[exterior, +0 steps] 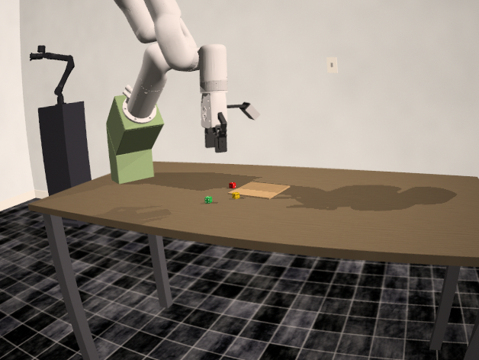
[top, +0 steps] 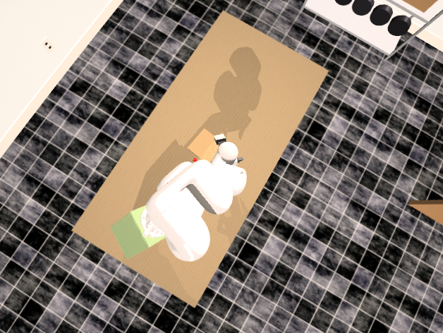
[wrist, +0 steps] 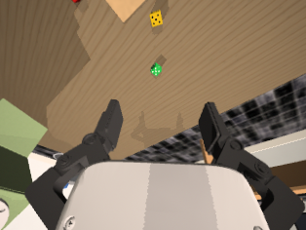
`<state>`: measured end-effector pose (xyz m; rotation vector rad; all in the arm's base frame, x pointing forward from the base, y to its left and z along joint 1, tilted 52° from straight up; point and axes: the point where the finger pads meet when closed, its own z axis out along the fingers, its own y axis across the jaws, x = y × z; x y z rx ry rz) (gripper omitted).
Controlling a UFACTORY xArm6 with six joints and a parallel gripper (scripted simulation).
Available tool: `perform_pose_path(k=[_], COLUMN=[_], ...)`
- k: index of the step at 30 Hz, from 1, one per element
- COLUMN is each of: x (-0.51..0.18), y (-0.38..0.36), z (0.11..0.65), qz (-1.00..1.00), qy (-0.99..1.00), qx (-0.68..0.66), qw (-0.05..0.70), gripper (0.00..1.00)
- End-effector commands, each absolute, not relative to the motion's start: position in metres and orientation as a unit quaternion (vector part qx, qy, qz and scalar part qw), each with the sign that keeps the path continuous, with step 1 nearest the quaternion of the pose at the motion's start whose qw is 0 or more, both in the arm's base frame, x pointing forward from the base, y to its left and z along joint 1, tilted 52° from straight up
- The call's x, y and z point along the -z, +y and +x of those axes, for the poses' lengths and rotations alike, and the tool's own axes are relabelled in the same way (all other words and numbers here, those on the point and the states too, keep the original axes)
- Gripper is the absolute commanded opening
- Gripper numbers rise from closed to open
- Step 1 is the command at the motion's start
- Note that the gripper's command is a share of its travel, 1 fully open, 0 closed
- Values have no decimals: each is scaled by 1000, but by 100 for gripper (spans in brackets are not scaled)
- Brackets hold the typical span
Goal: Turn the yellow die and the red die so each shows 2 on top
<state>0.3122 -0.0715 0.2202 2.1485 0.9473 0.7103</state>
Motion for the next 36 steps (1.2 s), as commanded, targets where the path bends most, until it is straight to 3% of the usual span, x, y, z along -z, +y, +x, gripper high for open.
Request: perform_pose_path(k=[1,36], x=[-222,-216], y=[-71,-74], z=[313,320], qz=[821,821], qy=[368,369], qx=[-281,-281], qw=[334,334], gripper=[100,100])
